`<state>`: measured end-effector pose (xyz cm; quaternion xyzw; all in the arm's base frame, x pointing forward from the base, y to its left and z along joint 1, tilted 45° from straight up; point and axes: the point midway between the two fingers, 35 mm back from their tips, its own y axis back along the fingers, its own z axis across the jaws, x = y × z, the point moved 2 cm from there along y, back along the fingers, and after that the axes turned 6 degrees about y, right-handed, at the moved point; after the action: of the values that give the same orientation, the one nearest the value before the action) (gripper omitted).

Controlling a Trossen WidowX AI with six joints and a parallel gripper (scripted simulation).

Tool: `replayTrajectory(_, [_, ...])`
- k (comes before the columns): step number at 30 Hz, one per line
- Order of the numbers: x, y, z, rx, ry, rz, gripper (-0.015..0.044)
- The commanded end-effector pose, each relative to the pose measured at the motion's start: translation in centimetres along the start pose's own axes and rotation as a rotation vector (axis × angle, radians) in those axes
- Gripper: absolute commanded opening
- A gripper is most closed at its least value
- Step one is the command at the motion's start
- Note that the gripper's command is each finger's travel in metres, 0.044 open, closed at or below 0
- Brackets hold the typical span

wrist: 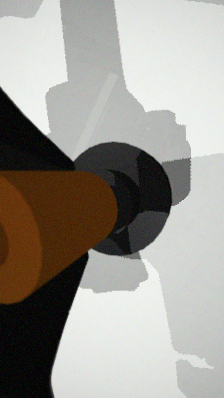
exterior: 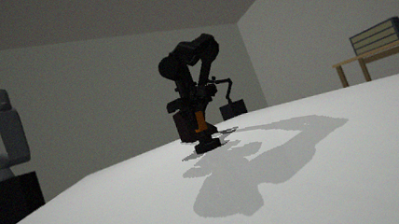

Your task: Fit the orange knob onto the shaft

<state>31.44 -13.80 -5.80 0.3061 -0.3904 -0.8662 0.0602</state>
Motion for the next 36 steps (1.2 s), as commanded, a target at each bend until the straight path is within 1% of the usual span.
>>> replayTrajectory(1, [-0.17, 0.27, -0.15, 0.004, 0.006, 0.0, 0.0])
replayTrajectory(28, [0.0, -0.19, 0.03, 0.004, 0.006, 0.0, 0.0])
replayTrajectory(36, [-0.19, 0.3, -0.2, 0.004, 0.032, 0.0, 0.0])
